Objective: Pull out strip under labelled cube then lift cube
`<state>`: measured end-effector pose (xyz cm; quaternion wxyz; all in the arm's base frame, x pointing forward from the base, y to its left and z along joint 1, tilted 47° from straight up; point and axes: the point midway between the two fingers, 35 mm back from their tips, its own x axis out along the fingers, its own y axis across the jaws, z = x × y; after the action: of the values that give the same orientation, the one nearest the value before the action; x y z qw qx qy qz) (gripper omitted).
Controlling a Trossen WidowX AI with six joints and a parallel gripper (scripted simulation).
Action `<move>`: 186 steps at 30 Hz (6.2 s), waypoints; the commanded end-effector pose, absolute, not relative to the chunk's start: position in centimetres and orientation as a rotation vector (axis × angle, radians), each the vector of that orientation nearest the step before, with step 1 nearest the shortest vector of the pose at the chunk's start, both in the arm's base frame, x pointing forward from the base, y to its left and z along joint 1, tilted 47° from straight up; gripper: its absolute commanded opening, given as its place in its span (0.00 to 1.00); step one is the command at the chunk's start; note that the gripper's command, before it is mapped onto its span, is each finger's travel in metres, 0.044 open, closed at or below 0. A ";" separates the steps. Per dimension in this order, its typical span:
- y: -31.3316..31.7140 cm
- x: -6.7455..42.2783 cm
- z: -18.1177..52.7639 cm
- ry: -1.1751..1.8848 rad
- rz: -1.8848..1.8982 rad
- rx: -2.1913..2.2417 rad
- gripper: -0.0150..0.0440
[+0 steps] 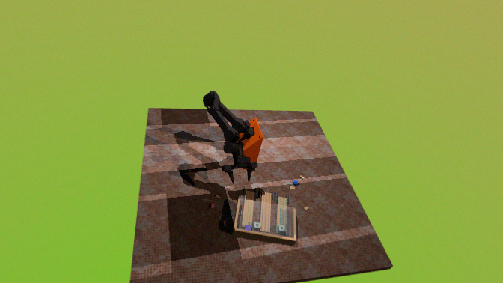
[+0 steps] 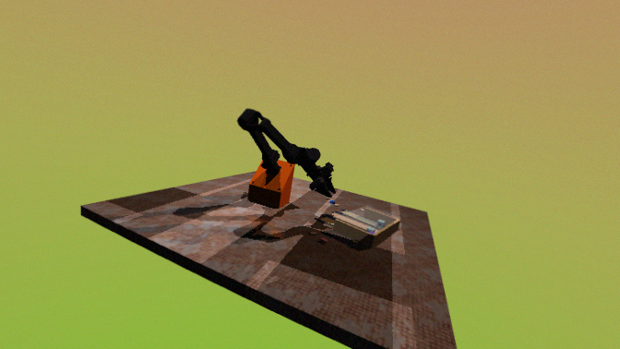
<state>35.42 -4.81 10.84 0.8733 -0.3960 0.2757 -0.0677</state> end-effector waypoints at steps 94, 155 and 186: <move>5.7 42.3 -15.4 1.263 -0.770 -0.425 0.25; 3.8 42.6 -17.2 1.262 -0.772 -0.427 0.25; 4.2 39.9 -18.3 1.264 -0.771 -0.427 0.25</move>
<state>40.83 4.30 -17.73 0.7219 -0.1935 0.5663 -0.3476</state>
